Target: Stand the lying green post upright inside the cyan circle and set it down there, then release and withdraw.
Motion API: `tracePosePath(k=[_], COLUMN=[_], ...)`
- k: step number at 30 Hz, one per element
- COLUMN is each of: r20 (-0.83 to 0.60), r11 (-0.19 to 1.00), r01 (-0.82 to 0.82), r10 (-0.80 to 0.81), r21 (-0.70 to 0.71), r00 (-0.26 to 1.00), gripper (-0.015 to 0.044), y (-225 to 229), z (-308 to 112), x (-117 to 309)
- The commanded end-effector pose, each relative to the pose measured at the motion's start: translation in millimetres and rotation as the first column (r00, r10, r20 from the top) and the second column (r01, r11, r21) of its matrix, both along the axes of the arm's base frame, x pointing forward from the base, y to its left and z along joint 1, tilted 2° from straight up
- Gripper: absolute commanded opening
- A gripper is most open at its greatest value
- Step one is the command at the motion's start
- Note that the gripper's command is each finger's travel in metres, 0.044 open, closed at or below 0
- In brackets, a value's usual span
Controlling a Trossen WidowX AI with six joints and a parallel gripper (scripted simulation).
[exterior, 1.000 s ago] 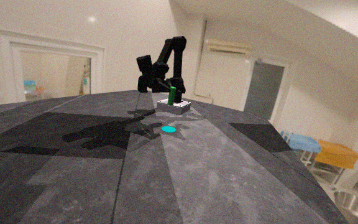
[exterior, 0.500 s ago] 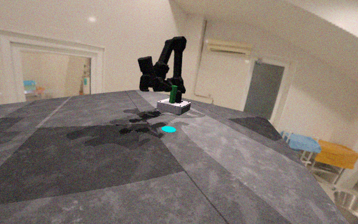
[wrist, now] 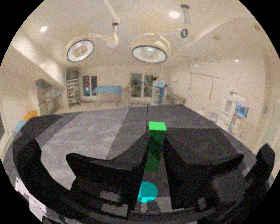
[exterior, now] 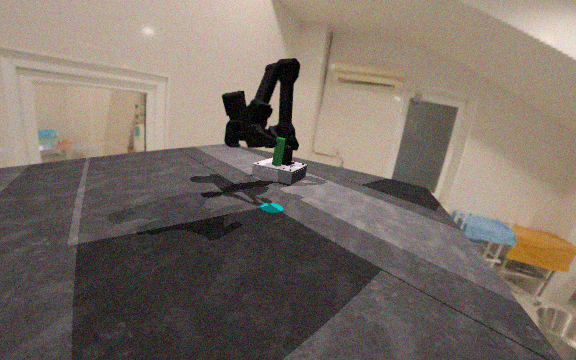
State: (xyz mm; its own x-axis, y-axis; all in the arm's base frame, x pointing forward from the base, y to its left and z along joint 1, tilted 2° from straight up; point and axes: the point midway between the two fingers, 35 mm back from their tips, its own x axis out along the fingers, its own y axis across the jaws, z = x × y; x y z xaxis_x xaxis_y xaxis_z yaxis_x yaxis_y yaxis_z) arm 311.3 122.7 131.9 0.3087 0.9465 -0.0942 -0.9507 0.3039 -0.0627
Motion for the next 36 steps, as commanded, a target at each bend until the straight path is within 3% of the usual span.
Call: tracePosePath(k=[1,36], r20=[-0.006,-0.009], r11=[1.0,1.0], r01=[-0.002,0.0], r10=[0.002,0.0], r21=[0.002,0.002], r00=[1.0,1.0], gripper=[0.0023,0.0023], y=[-0.1,-1.4], z=[-6.8,-99.8], x=[1.0,3.4])
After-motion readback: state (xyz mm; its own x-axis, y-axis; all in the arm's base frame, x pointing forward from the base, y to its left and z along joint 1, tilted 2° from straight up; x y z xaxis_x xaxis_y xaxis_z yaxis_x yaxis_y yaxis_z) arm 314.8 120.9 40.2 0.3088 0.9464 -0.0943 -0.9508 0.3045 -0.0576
